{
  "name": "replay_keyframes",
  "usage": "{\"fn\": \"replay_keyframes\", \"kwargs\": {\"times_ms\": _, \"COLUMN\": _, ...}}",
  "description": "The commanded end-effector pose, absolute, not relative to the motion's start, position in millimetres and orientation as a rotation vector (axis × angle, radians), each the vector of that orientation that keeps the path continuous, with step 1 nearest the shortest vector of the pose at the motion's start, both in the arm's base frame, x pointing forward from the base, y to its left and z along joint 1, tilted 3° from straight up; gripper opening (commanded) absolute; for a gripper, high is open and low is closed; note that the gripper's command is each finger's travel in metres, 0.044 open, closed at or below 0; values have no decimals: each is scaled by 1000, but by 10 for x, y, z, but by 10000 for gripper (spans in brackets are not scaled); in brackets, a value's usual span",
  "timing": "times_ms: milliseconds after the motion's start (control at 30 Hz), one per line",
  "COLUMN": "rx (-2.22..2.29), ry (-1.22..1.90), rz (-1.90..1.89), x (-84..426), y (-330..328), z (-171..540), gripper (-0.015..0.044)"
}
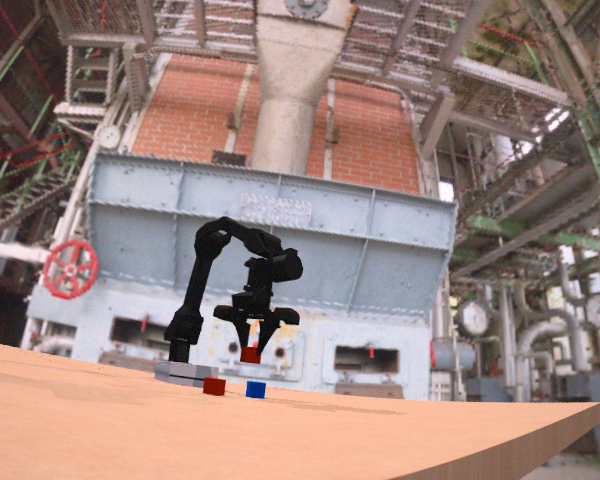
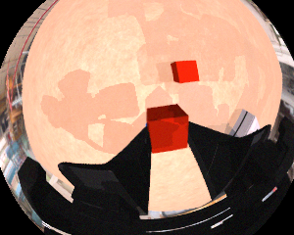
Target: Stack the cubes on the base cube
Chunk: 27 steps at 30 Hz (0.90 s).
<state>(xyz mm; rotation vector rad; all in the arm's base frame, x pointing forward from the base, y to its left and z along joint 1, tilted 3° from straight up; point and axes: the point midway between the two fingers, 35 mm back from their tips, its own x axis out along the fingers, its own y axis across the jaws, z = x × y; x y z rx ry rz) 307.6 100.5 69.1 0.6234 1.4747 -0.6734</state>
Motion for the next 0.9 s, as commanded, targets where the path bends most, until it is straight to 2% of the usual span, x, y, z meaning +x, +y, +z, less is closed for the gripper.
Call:
{"fn": "replay_keyframes", "kwargs": {"times_ms": 0, "rx": 655, "ry": 1466, "rz": -691, "x": 2990, "y": 1122, "z": 678, "gripper": 105}}
{"fn": "replay_keyframes", "kwargs": {"times_ms": 500, "rx": 722, "ry": 1447, "rz": -758, "x": 2708, "y": 1449, "z": 582, "gripper": 105}}
{"fn": "replay_keyframes", "kwargs": {"times_ms": 867, "rx": 725, "ry": 1446, "rz": -761, "x": 2695, "y": 1463, "z": 578, "gripper": 105}}
